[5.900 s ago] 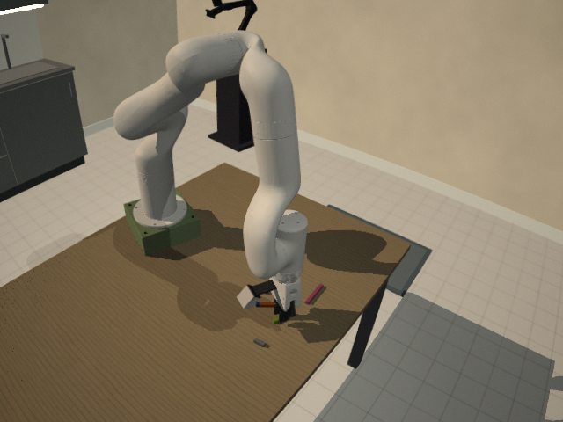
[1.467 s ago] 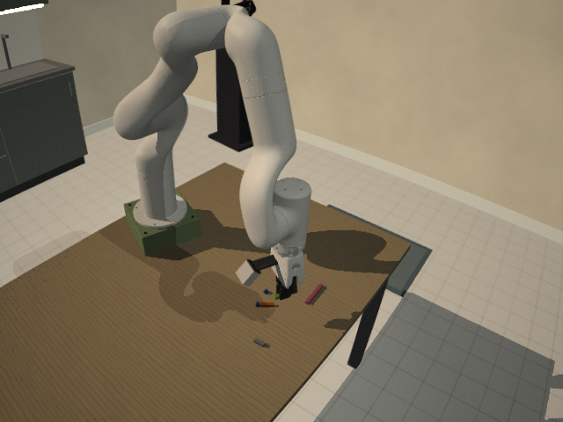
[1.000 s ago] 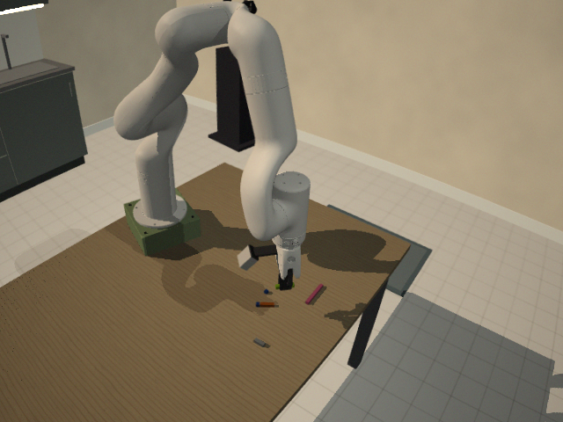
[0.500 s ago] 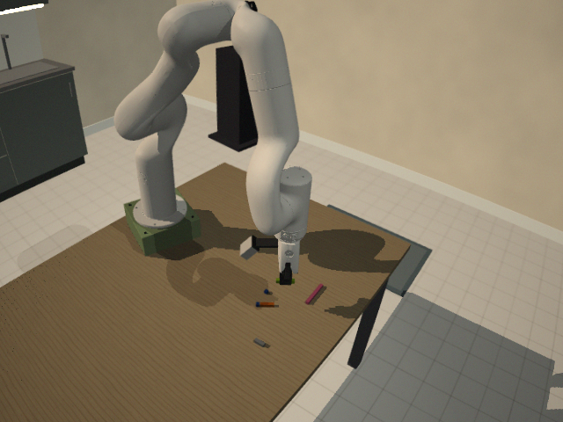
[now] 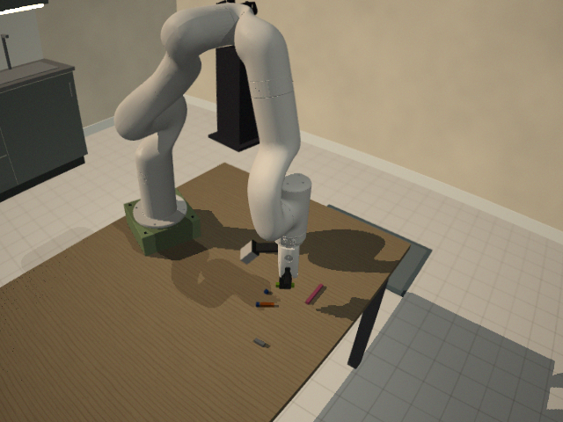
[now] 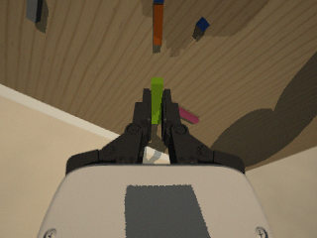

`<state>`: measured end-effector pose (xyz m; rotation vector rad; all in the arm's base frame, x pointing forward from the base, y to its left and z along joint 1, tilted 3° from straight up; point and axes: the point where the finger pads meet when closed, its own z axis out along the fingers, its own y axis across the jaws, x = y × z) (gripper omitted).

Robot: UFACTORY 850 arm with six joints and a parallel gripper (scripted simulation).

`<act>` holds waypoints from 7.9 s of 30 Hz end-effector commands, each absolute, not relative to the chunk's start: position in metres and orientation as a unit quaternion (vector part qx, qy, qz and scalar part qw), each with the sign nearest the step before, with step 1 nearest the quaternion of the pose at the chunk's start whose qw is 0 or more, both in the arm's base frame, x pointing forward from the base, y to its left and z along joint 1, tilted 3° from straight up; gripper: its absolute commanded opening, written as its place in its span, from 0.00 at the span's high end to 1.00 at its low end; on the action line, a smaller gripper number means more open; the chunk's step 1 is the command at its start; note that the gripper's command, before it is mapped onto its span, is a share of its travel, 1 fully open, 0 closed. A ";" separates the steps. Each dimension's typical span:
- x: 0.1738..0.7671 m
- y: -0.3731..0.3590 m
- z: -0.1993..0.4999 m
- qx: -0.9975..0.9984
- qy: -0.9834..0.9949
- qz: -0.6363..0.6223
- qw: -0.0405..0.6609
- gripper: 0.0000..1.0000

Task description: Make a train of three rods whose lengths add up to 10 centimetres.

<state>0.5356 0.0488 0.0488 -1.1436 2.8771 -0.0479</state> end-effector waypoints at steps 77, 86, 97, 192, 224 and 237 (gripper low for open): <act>0.540 0.049 -0.022 -0.369 0.929 -0.016 0.023 0.96; 0.540 0.049 -0.022 -0.369 0.929 -0.016 0.023 0.96; 0.540 0.049 -0.022 -0.369 0.929 -0.016 0.023 0.96; 0.540 0.049 -0.016 -0.369 0.929 -0.016 0.023 0.76; 0.536 0.050 0.056 -0.369 0.929 -0.016 0.023 0.00; 0.536 0.050 0.056 -0.369 0.929 -0.016 0.023 0.00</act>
